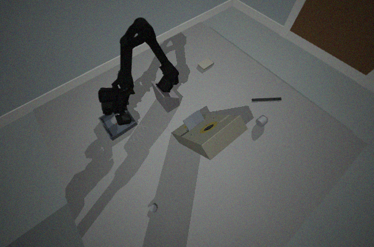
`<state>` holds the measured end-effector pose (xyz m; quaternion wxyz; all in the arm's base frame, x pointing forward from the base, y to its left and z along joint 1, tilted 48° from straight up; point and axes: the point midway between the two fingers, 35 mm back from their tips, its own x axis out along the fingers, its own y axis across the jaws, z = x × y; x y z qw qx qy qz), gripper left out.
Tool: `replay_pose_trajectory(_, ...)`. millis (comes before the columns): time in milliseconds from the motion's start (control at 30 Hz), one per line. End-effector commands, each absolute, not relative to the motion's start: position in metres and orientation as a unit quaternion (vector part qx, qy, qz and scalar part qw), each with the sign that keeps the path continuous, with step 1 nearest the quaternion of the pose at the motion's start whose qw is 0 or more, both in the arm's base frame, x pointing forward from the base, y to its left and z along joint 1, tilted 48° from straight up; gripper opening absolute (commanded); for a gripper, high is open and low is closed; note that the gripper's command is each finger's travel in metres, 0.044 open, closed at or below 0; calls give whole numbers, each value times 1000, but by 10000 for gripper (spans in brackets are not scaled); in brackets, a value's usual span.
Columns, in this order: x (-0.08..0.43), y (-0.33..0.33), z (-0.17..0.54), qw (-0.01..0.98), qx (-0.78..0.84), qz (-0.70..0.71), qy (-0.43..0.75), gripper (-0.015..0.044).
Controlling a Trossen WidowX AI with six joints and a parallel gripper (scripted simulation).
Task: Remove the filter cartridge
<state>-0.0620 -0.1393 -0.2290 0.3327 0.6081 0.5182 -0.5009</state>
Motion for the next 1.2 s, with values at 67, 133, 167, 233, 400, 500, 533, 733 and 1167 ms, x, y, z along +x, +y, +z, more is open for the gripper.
replay_pose_trajectory(67,-62,-141,-229,334,607,-502,517,105)
replay_pose_trajectory(133,-62,-141,-229,334,607,-502,517,157)
replay_pose_trajectory(167,-62,-141,-229,334,607,-502,517,184)
replay_pose_trajectory(233,-62,-141,-229,334,607,-502,517,236)
replay_pose_trajectory(400,-62,-141,-229,334,607,-502,517,368)
replay_pose_trajectory(500,-62,-141,-229,334,607,-502,517,440)
replay_pose_trajectory(533,-62,-141,-229,334,607,-502,517,440)
replay_pose_trajectory(733,-69,-185,-187,334,608,-502,517,440)
replay_pose_trajectory(1167,-69,-184,-188,335,605,-503,518,440)
